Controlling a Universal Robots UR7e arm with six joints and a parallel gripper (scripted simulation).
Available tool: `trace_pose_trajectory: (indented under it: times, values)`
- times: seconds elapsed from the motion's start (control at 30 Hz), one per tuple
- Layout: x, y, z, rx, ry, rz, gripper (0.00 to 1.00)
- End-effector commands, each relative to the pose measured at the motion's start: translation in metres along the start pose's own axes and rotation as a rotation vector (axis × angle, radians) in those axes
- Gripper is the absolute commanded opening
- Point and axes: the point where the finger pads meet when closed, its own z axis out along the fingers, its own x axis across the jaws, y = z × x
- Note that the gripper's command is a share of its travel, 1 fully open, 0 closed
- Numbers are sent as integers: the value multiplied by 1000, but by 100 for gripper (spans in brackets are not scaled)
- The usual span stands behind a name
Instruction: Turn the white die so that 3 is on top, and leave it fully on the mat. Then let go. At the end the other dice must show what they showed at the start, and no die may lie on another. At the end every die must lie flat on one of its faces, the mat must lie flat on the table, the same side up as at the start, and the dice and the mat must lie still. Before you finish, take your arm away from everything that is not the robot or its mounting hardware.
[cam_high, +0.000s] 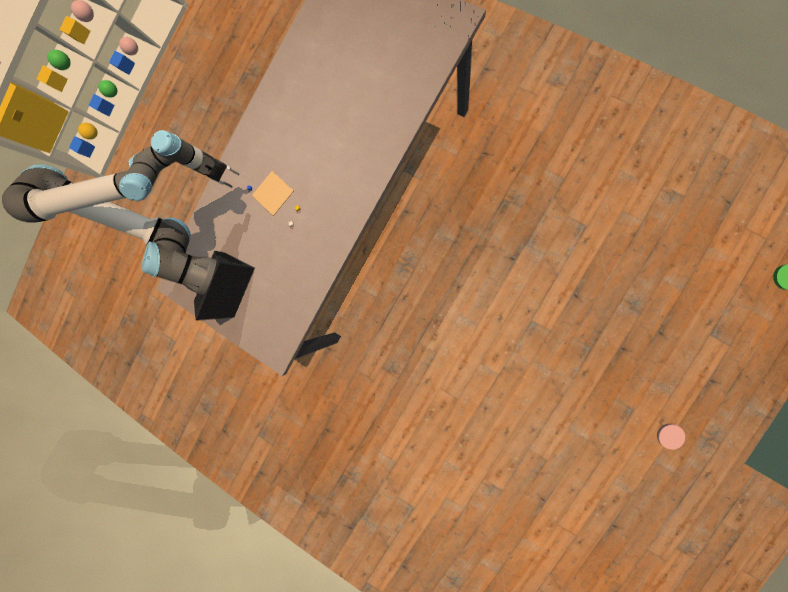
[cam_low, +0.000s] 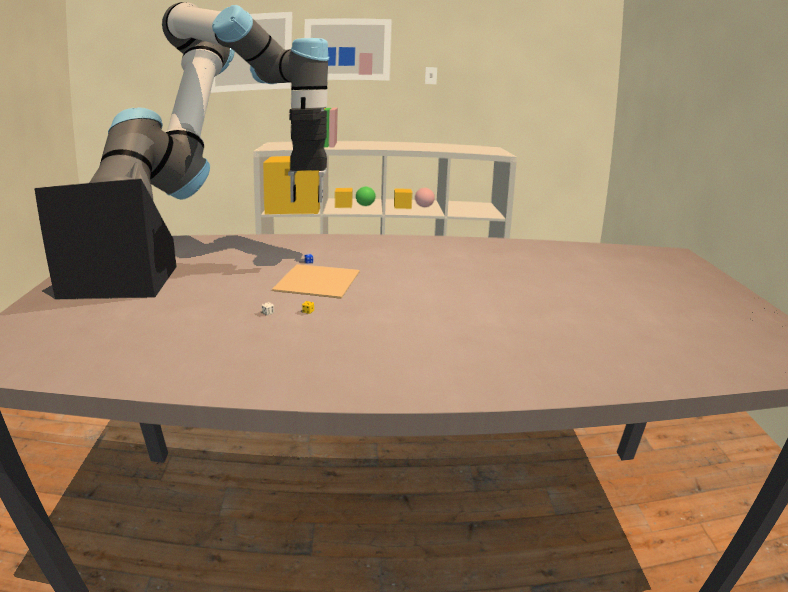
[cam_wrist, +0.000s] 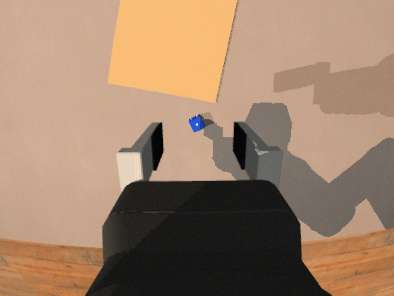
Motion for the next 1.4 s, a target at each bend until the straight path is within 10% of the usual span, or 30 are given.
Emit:
trace_pose_trajectory:
  times: [0.0,0.73,1.37]
  values:
    - [-2,-11,-1,2,-1,31,100]
    - [32,-222,7,3,-2,676,100]
    - [41,-241,11,-1,0,741,100]
